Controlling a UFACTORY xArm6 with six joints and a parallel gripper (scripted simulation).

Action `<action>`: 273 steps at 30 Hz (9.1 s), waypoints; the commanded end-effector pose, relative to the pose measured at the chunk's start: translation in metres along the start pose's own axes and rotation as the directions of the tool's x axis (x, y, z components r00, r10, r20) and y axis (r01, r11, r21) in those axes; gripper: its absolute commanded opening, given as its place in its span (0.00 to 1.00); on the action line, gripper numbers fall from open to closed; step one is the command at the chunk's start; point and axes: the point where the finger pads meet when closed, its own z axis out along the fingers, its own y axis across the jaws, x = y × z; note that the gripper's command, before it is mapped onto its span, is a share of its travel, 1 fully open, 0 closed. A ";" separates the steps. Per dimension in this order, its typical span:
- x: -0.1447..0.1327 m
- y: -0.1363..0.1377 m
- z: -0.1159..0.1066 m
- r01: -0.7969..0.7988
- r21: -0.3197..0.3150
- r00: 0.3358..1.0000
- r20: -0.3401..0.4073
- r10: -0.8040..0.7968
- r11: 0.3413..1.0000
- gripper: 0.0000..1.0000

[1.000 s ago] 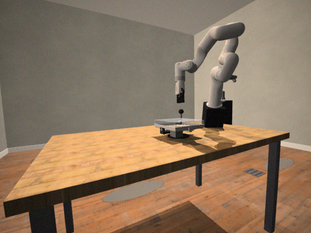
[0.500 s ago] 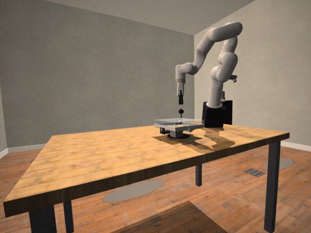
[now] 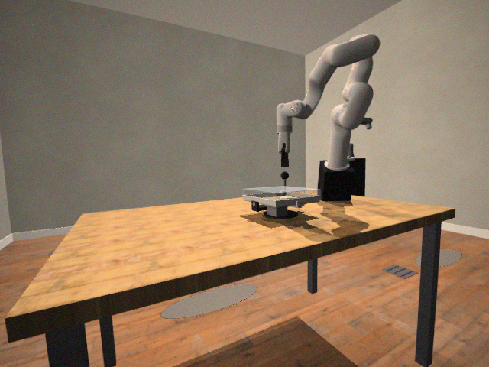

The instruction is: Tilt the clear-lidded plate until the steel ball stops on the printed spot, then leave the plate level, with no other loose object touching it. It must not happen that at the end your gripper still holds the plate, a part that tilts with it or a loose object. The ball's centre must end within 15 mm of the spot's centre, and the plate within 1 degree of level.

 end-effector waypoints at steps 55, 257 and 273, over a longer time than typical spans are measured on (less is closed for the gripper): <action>-0.002 0.001 0.005 0.000 -0.001 1.000 0.002 0.000 1.000 0.61; -0.004 0.004 0.057 0.000 -0.001 1.000 0.002 0.000 1.000 0.00; -0.005 0.003 0.059 0.000 -0.001 1.000 0.002 0.000 1.000 0.00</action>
